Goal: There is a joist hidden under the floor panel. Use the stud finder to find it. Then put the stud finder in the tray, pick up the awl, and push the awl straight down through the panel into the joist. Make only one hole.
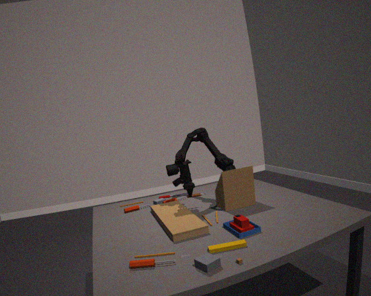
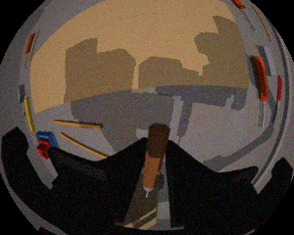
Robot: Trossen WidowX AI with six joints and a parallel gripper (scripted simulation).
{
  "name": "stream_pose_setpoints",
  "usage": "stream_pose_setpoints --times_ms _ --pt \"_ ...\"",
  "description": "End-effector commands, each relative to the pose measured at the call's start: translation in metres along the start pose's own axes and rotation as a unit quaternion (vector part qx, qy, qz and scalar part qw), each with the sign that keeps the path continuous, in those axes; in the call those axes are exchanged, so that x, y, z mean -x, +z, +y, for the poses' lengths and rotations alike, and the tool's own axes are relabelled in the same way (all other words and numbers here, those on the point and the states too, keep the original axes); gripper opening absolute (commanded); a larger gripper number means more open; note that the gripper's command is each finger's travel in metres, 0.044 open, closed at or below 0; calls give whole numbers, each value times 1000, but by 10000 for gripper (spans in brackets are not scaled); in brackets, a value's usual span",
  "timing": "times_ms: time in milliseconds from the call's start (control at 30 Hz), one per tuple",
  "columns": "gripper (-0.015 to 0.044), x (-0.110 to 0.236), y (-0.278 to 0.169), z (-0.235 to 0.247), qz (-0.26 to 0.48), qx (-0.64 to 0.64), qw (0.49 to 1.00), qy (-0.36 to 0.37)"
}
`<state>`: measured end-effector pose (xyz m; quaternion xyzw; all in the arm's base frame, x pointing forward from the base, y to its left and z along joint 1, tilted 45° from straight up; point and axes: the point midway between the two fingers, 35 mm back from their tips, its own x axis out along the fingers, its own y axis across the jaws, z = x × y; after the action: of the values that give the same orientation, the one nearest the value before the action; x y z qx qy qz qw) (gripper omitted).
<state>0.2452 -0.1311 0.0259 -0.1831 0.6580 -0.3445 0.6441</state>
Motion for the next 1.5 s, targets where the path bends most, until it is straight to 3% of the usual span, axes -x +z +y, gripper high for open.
stream_pose_setpoints --times_ms 0,233,700,1067,1467 --pt "0 25 -4 -4 -4 -5 1000 -4" --pt "0 26 -4 -1 -1 11 1000 4" --pt "0 26 11 38 22 229 959 164" --pt "0 34 26 67 -17 379 878 292" --pt "0 49 45 92 -117 502 753 409"
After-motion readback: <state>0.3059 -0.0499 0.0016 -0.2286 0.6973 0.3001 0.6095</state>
